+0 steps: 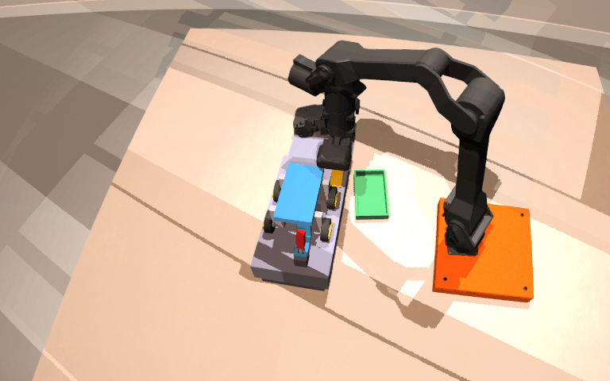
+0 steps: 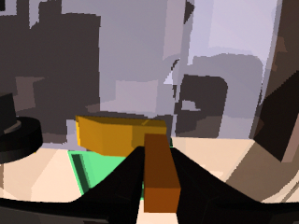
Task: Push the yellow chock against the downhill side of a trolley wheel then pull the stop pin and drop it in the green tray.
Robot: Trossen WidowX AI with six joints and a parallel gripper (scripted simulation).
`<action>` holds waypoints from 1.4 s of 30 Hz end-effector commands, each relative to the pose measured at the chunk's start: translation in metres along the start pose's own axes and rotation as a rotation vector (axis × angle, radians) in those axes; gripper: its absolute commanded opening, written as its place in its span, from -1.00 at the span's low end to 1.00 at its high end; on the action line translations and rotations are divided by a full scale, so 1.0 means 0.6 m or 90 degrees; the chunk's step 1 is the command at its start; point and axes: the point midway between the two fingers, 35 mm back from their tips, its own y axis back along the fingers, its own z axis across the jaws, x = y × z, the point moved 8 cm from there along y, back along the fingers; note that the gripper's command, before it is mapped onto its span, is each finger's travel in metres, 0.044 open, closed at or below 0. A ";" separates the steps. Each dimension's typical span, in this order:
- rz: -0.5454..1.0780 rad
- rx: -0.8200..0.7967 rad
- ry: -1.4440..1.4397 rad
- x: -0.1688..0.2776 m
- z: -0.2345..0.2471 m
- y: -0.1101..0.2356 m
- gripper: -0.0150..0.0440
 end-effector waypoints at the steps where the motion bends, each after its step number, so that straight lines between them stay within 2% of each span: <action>1: -0.001 -0.003 -0.001 0.000 0.007 0.000 -0.49; 42: 0.002 -0.002 -0.001 -0.002 0.055 -0.003 -0.49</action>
